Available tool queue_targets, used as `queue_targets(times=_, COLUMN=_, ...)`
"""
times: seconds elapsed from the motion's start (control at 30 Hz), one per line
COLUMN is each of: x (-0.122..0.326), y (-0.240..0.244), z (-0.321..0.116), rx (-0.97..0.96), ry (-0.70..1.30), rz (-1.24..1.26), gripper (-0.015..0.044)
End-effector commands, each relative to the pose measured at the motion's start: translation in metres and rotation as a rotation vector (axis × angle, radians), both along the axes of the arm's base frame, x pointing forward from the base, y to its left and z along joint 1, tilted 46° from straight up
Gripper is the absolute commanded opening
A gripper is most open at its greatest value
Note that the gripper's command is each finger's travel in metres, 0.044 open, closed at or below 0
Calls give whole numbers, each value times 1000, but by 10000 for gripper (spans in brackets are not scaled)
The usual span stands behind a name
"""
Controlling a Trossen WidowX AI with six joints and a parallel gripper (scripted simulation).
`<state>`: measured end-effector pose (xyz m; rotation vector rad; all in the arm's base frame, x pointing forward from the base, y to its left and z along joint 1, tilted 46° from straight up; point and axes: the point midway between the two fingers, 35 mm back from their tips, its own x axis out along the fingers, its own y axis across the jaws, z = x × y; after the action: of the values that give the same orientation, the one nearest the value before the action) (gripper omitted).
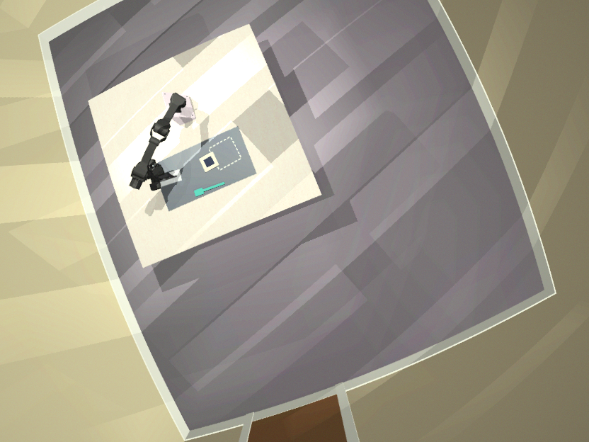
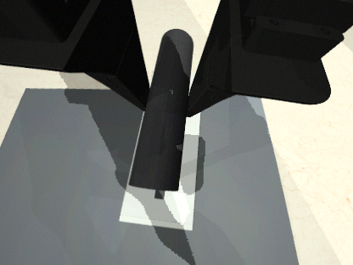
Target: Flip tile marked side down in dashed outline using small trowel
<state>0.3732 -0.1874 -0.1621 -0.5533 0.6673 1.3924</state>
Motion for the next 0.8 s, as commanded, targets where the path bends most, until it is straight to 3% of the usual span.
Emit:
queue_targets(times=0.0, x=0, y=1, z=0, rx=9, ry=86, rz=-87, gripper=130)
queue_targets(times=0.33, x=0, y=1, z=0, rx=16, ry=180, rz=-182, gripper=130)
queue_targets(times=0.5, x=0, y=1, z=0, rx=16, ry=180, rz=-182, gripper=261)
queue_targets(times=0.77, x=0, y=1, z=0, rx=16, ry=180, rz=-182, gripper=270)
